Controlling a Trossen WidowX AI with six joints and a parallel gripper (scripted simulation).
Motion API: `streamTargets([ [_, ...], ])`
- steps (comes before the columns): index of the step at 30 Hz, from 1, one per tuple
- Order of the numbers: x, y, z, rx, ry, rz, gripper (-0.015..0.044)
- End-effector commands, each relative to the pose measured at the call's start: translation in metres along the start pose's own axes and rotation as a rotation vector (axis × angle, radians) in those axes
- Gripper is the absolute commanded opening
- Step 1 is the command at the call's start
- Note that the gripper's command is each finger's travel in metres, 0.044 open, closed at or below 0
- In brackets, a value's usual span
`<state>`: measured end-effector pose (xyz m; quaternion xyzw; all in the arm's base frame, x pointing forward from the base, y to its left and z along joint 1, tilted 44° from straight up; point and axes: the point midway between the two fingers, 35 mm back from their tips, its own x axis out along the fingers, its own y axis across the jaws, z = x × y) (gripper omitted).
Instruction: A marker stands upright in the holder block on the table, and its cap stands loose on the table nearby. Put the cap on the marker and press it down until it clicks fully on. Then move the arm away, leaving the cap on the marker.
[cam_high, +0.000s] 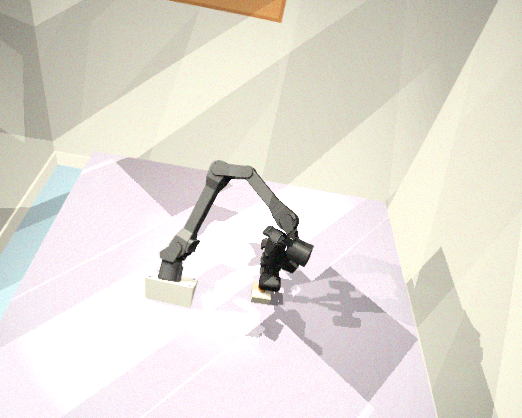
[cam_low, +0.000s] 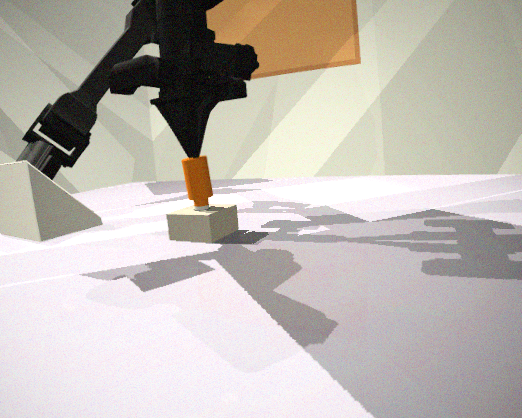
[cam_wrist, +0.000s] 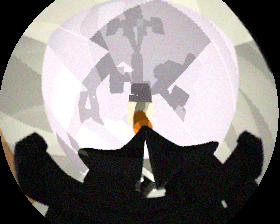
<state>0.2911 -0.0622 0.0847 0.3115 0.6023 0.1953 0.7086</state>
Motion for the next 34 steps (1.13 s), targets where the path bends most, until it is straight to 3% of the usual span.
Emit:
streamTargets([
  [1, -0.001, 0.000, 0.000, 0.001, -0.002, 0.000, 0.0000],
  [6, -0.009, -0.001, 0.001, 0.001, -0.003, -0.002, 0.0000],
  [13, -0.088, -0.001, 0.001, 0.004, -0.008, -0.005, 0.0000],
  [18, -0.090, -0.001, 0.000, 0.004, -0.008, -0.005, 0.0000],
  [34, -0.090, -0.001, 0.000, 0.004, -0.008, -0.005, 0.0420],
])
